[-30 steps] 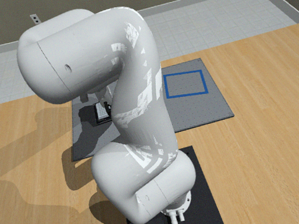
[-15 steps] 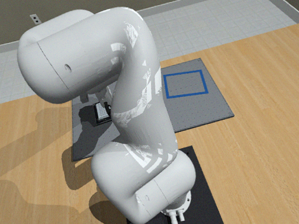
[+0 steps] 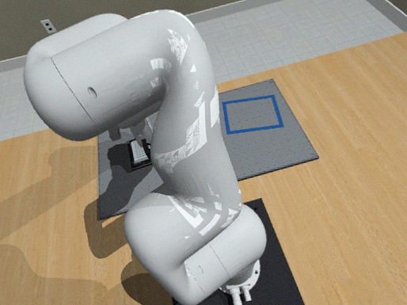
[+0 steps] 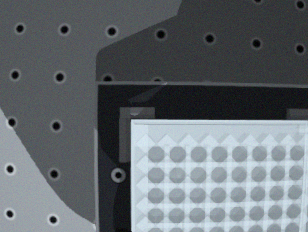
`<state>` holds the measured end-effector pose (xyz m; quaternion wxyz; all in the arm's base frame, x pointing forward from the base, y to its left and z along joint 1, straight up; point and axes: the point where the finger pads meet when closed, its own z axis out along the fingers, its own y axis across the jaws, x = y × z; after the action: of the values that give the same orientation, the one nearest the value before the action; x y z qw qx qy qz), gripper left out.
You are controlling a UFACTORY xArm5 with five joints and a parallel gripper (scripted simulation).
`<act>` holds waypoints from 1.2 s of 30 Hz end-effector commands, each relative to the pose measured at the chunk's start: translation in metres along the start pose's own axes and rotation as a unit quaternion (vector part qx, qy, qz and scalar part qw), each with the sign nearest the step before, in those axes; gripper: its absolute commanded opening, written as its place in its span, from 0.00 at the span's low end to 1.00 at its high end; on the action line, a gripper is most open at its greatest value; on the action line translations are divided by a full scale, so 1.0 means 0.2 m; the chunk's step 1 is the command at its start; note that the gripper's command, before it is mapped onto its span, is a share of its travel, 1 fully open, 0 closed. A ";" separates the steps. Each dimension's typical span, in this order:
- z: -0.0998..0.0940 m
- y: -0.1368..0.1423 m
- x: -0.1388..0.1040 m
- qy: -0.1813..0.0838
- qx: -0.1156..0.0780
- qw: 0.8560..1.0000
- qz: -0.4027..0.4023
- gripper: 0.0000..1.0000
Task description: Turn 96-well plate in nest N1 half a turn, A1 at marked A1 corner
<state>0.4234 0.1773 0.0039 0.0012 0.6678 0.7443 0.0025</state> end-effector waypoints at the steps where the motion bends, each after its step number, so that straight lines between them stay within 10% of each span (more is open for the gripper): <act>1: -0.01 0.01 0.00 0.002 -0.001 1.000 0.000 1.00; 36: -0.14 0.01 0.00 0.002 -0.001 1.000 0.000 1.00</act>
<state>0.4241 0.1775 0.0244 0.0017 0.6678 0.7443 0.0035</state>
